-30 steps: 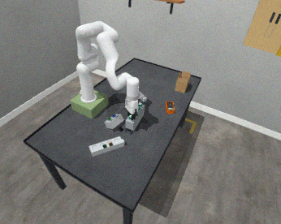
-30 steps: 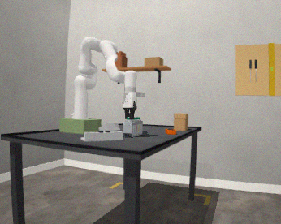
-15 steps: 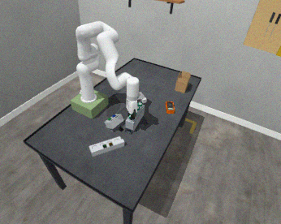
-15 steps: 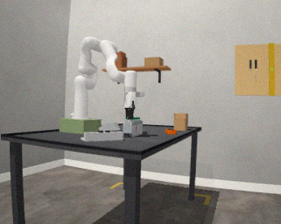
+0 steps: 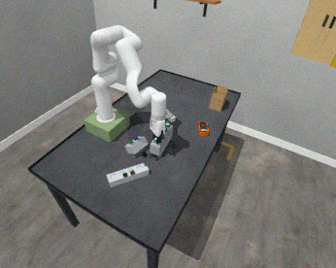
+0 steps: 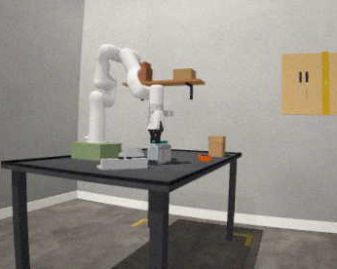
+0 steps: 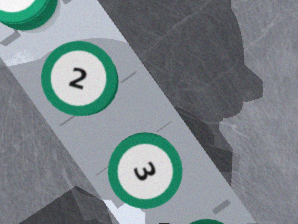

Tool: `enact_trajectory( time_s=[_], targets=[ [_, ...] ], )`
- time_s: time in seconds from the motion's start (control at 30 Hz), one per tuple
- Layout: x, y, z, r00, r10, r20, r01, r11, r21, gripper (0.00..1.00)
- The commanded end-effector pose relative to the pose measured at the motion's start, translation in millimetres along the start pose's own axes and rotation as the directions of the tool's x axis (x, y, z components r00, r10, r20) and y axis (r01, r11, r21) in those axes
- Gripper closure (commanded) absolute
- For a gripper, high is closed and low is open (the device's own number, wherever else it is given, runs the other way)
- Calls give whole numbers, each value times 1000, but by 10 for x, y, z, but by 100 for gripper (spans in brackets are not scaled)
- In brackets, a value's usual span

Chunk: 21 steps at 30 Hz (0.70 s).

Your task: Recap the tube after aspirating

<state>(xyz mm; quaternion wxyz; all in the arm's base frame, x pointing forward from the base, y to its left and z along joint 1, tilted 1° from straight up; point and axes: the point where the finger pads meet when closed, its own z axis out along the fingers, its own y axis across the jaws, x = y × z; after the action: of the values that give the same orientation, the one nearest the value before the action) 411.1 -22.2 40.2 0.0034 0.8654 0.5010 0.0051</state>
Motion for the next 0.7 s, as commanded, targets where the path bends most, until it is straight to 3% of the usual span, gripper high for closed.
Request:
enact_trajectory(
  time_s=[0.0, 0.1, 0.37, 0.6, 0.67],
  targets=[
    [6, 13, -14, 961, -276, -6, 276, 961, -3, 100],
    [6, 13, -14, 950, -312, -6, 312, 950, -3, 100],
    [6, 13, -15, 773, -634, -5, 634, 773, -5, 100],
    [6, 13, -16, 568, -823, -3, 823, 568, -6, 100],
    [6, 13, -16, 568, -823, -3, 823, 568, -6, 100]
  ],
)
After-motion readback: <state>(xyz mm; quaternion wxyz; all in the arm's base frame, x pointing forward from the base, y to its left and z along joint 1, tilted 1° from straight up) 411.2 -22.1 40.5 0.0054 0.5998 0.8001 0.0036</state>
